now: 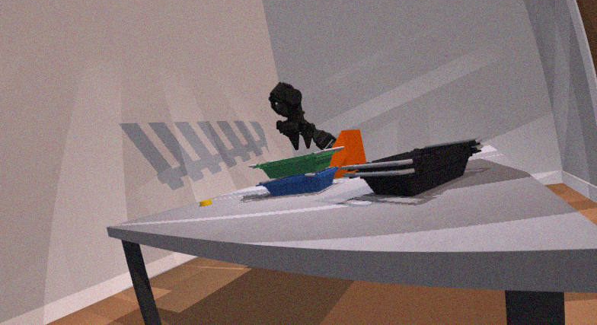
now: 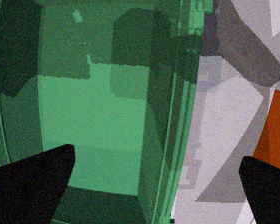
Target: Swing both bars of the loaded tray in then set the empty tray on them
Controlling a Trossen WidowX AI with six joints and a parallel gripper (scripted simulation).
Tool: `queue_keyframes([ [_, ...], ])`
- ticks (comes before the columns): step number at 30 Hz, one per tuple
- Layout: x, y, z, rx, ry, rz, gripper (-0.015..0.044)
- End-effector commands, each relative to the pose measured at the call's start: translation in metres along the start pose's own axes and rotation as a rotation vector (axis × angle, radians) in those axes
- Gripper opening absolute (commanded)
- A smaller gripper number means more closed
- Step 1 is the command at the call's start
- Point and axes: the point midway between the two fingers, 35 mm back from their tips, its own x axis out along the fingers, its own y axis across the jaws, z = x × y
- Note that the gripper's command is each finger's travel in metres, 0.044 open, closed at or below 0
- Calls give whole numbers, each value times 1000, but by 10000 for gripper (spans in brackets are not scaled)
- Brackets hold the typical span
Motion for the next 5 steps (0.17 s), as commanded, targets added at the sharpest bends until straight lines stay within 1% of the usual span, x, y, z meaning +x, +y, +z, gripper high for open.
queue_keyframes([
  [1,-24,-3,0,0,1,-6,440],
  [5,-38,-5,1,0,-1,-8,440],
])
